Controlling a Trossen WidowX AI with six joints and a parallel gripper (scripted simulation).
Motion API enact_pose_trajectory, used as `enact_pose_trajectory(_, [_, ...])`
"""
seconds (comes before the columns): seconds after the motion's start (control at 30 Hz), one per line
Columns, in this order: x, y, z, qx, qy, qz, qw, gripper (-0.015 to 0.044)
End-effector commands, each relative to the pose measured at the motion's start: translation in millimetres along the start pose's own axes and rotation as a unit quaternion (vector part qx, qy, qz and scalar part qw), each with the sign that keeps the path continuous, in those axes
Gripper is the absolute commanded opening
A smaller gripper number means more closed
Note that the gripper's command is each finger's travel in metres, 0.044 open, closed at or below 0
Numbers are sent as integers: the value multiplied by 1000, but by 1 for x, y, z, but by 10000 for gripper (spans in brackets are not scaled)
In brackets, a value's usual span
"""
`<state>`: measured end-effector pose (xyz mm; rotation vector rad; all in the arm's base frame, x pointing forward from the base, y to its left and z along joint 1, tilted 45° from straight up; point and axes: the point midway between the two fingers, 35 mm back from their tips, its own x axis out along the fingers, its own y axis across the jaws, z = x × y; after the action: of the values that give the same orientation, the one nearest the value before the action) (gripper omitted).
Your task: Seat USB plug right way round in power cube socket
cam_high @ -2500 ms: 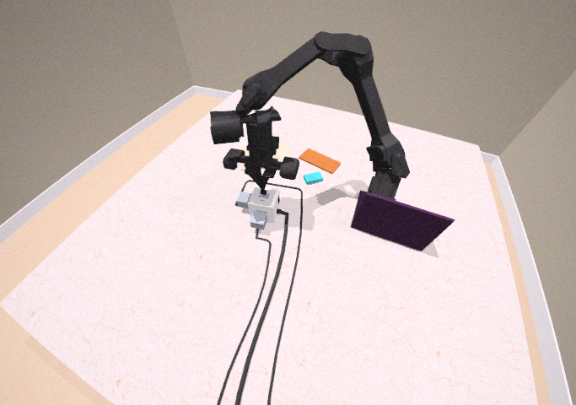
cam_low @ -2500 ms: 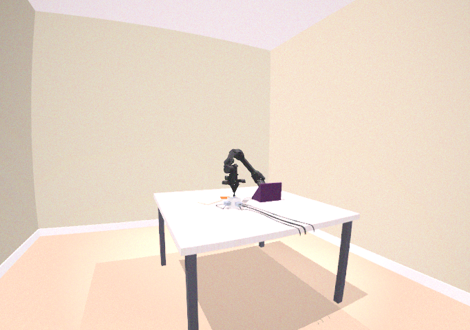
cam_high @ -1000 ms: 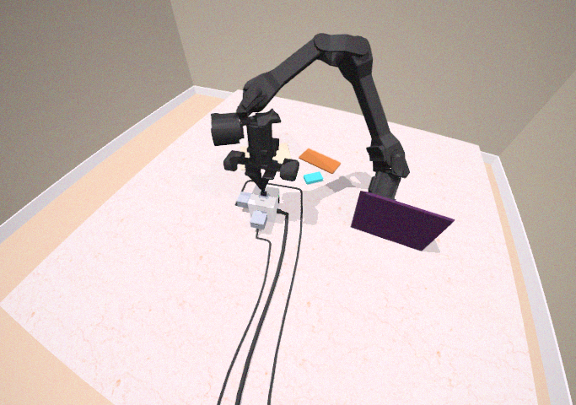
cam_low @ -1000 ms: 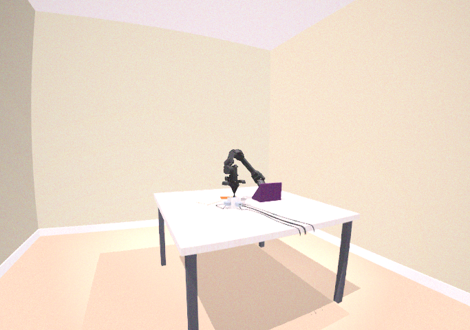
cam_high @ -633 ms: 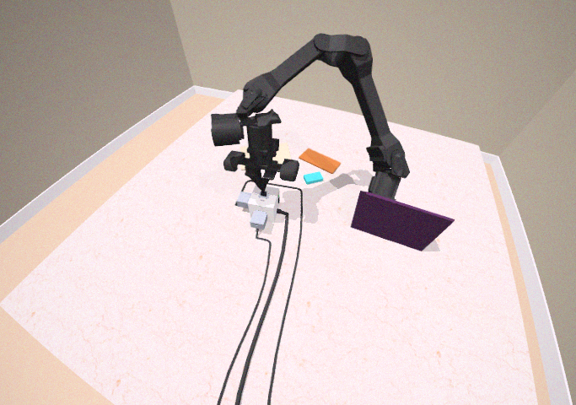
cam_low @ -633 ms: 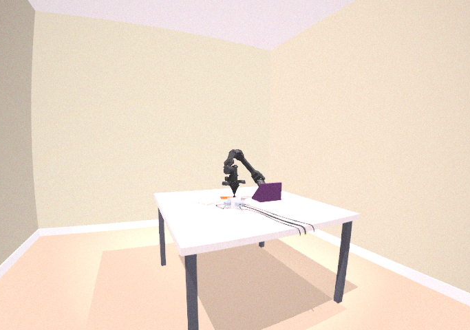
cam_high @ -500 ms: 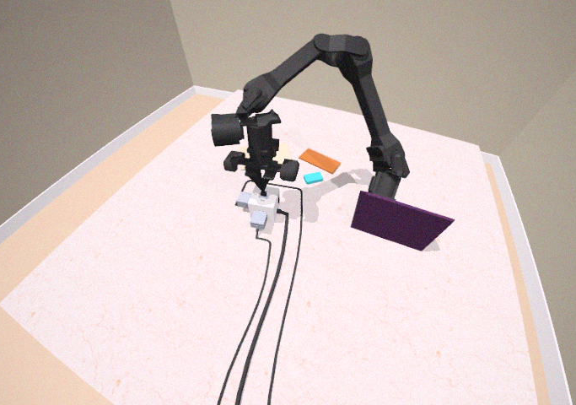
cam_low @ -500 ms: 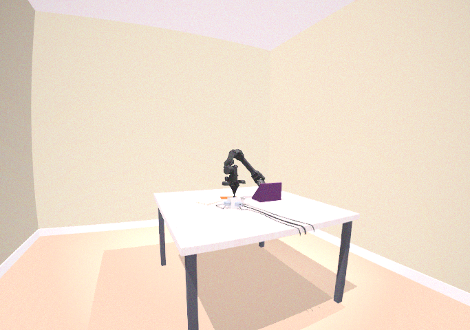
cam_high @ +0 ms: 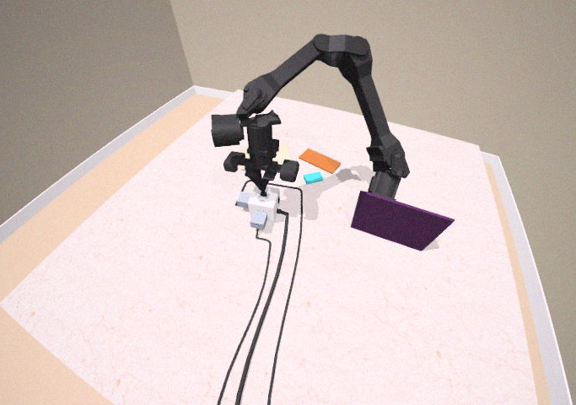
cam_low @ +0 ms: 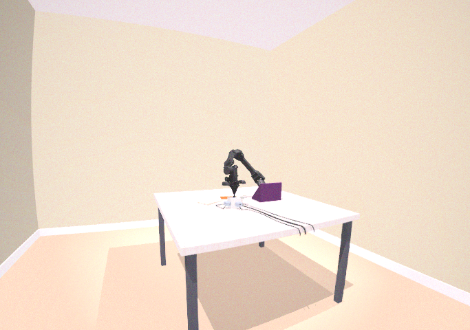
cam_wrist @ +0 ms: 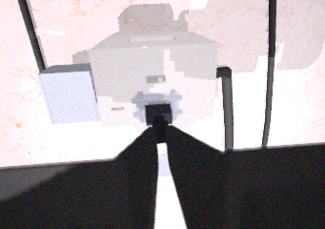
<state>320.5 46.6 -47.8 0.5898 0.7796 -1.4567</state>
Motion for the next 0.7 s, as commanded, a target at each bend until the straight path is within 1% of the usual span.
enact_pose_trajectory(0.0, [1, 0, 1, -1, -2, 0, 1000, 0])
enact_pose_trajectory(0.67, [4, 0, 1, -1, -2, 0, 1000, 0])
